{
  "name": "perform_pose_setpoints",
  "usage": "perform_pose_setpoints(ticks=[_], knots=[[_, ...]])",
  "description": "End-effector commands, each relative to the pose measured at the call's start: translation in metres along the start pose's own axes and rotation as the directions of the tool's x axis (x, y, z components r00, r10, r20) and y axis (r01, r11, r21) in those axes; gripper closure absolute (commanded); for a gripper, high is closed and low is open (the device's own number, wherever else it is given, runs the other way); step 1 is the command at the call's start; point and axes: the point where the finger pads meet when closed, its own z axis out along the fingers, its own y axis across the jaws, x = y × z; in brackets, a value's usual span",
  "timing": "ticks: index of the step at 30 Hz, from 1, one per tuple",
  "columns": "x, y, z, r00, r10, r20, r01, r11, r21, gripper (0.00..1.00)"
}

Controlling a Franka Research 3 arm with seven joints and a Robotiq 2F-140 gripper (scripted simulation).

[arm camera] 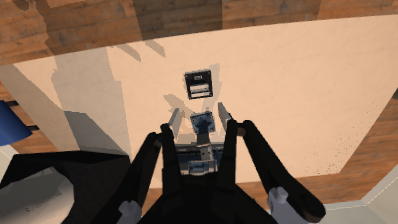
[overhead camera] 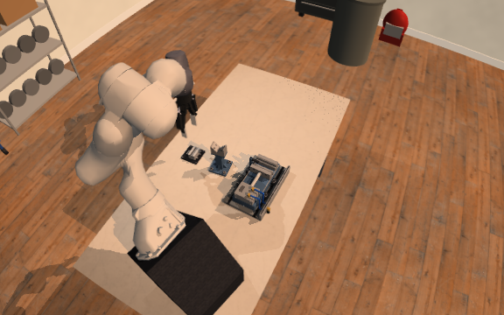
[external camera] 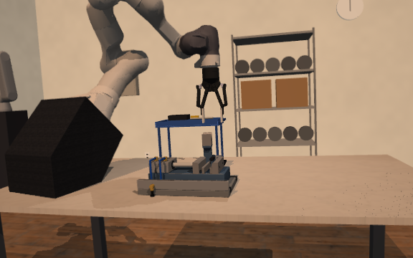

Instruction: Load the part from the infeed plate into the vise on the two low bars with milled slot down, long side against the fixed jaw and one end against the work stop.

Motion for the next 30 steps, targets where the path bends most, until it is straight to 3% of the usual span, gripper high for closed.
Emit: perform_pose_setpoints(ticks=[1,30], knots=[[0.002,0.002,0.009,1.000,0.006,-0.002,-0.006,1.000,-0.010,0.49],[0.002,0.003,0.074,1.000,0.006,-0.002,-0.006,1.000,-0.010,0.49]])
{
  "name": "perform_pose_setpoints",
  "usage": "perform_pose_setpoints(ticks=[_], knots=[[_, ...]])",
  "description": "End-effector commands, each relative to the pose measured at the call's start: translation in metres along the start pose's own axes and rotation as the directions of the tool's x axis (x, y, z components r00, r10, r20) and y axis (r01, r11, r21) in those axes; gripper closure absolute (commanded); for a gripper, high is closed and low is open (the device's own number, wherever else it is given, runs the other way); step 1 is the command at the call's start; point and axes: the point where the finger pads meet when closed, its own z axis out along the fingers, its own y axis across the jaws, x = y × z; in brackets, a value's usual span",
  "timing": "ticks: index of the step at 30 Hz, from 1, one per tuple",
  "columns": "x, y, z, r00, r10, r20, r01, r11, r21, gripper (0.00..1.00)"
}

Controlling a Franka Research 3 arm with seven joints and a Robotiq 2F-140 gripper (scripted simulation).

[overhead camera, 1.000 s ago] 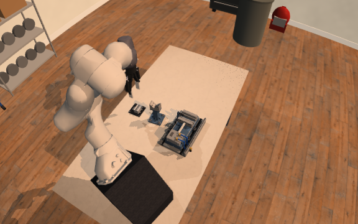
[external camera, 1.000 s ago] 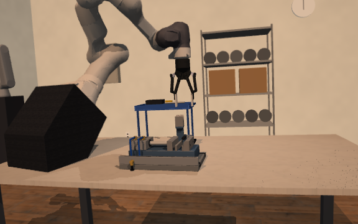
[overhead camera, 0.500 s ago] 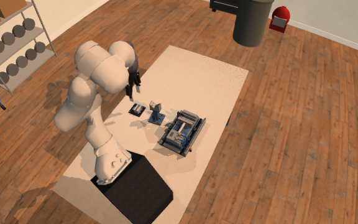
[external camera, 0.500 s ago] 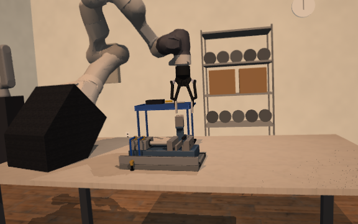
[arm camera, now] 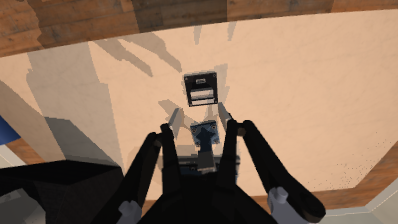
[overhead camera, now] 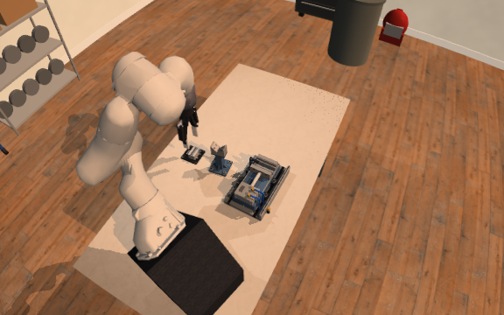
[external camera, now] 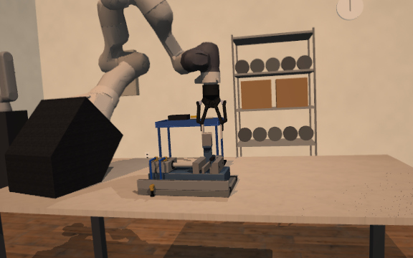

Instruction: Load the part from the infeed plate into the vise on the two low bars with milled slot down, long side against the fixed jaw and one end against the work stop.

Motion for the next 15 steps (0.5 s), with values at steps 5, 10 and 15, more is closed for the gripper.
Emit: perform_pose_setpoints(ticks=[5,10,15], knots=[[0.001,0.008,0.014,1.000,0.017,-0.005,-0.017,1.000,-0.022,0.49],[0.001,0.008,0.026,1.000,0.017,-0.005,-0.017,1.000,-0.022,0.49],[0.002,0.008,0.037,1.000,0.017,-0.005,-0.017,1.000,-0.022,0.49]])
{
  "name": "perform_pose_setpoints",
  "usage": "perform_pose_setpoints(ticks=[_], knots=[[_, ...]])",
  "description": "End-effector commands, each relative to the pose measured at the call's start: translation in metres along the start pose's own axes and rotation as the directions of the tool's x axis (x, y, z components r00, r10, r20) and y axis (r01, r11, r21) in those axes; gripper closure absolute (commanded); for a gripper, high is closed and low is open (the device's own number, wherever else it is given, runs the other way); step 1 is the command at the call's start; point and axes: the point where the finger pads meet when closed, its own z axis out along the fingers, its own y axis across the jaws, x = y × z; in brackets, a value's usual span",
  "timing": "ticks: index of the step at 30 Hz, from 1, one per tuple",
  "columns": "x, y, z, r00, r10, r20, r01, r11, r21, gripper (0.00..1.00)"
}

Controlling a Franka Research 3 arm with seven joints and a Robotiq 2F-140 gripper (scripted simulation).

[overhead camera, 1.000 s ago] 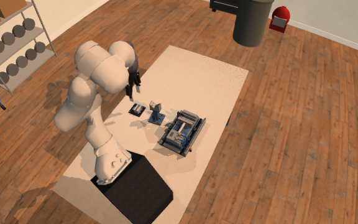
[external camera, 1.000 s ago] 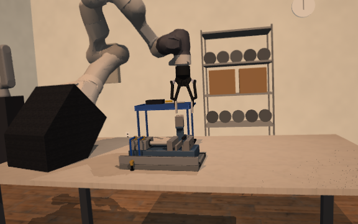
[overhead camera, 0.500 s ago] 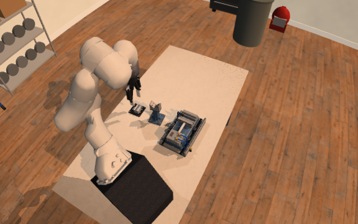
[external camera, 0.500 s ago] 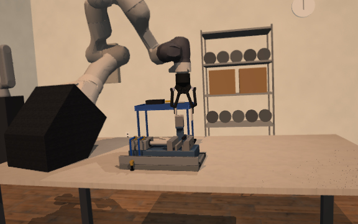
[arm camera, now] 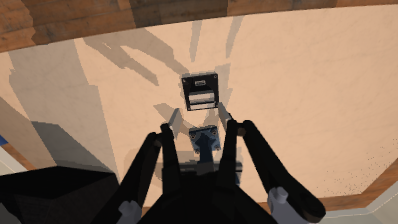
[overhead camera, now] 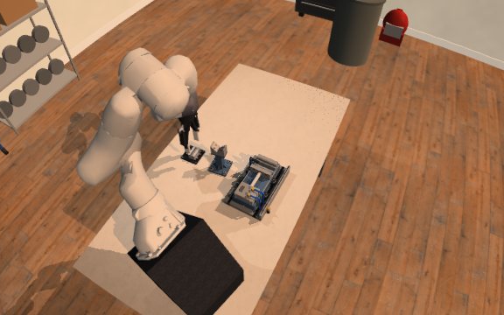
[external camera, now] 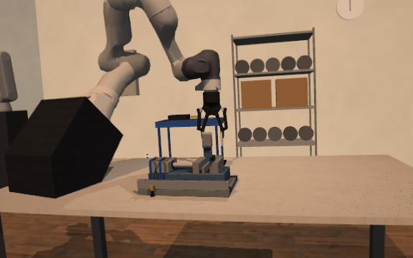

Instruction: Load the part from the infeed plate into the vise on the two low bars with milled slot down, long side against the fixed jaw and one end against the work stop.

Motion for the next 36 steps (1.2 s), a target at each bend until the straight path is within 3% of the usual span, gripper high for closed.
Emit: perform_pose_setpoints(ticks=[1,17,36], knots=[[0.002,0.007,0.004,1.000,0.018,-0.005,-0.018,1.000,-0.019,0.49],[0.002,0.007,0.033,1.000,0.018,-0.005,-0.018,1.000,-0.019,0.49],[0.002,0.008,0.052,1.000,0.018,-0.005,-0.018,1.000,-0.019,0.49]])
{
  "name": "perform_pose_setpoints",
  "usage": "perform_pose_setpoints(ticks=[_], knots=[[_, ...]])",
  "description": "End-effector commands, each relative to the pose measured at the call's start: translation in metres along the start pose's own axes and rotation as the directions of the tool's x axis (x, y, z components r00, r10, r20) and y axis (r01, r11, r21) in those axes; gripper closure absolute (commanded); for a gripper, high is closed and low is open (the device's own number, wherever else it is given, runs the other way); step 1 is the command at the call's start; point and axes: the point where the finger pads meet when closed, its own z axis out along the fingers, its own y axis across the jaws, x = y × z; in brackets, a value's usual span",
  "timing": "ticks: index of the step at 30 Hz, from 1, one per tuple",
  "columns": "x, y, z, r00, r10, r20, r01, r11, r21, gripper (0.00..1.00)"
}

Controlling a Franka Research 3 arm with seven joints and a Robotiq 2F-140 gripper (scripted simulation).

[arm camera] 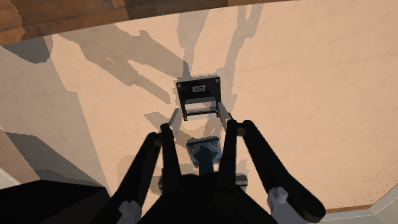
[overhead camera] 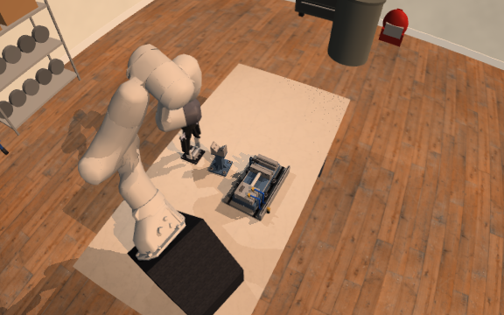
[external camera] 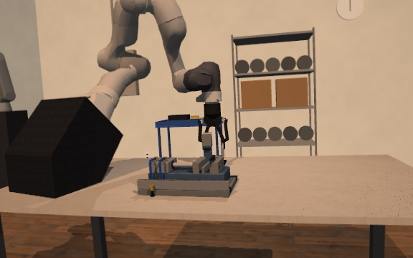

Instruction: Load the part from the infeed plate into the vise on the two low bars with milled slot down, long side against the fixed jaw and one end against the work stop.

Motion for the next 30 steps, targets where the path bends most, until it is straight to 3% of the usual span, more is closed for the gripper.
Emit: perform_pose_setpoints(ticks=[1,30], knots=[[0.001,0.004,0.001,1.000,0.013,-0.003,-0.013,1.000,-0.012,0.49],[0.001,0.004,0.014,1.000,0.013,-0.003,-0.013,1.000,-0.012,0.49]])
